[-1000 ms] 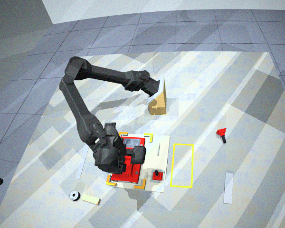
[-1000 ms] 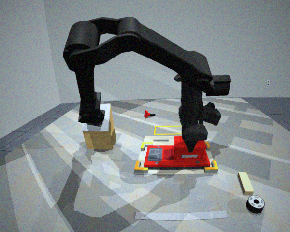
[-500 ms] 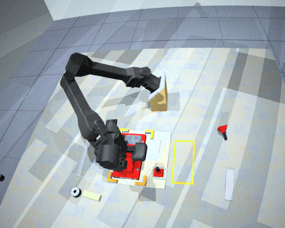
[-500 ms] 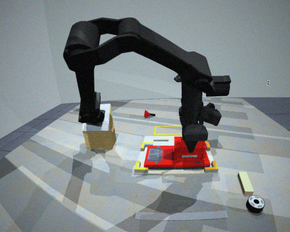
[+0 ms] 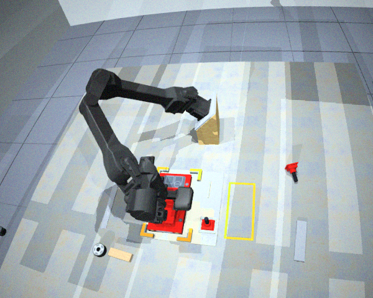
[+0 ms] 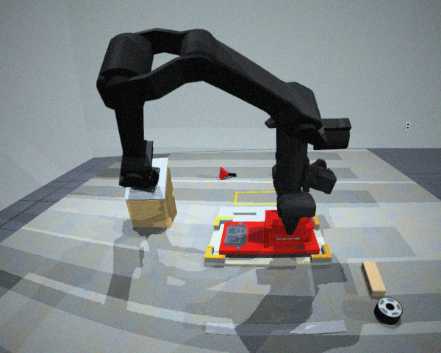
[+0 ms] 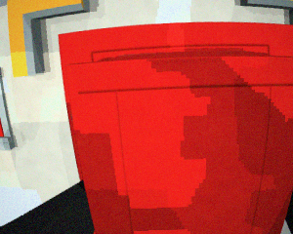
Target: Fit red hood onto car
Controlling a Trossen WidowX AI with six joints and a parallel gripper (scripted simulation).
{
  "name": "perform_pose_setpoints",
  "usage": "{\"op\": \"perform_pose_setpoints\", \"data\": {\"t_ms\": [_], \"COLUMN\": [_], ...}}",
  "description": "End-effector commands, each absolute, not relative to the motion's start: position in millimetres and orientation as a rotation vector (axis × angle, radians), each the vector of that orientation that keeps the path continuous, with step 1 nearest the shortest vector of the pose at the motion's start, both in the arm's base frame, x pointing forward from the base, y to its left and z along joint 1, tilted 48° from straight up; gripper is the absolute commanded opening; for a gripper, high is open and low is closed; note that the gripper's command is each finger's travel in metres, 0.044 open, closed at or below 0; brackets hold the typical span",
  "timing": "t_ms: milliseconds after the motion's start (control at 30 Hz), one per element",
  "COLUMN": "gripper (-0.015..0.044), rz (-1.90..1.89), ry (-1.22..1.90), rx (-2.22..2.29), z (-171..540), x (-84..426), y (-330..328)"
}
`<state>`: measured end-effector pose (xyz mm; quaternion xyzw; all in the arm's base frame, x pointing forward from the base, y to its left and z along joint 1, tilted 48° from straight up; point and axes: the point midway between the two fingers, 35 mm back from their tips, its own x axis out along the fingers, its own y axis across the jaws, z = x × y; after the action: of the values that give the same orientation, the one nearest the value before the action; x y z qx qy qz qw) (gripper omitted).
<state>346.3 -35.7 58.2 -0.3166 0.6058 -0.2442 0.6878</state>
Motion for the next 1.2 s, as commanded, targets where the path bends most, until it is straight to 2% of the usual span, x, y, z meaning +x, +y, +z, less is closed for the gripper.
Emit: {"op": "perform_pose_setpoints", "data": {"t_ms": [0, 1100, 1167], "gripper": [0.0000, 0.0000, 0.0053], "rz": [-0.546, -0.547, -0.548], "ry": [1.357, 1.356, 1.356], "rx": [-0.718, -0.710, -0.710], "z": [56.8, 51.1, 50.6], "x": [346.8, 347.7, 347.8], "y": [-37.1, -43.7, -44.0]}}
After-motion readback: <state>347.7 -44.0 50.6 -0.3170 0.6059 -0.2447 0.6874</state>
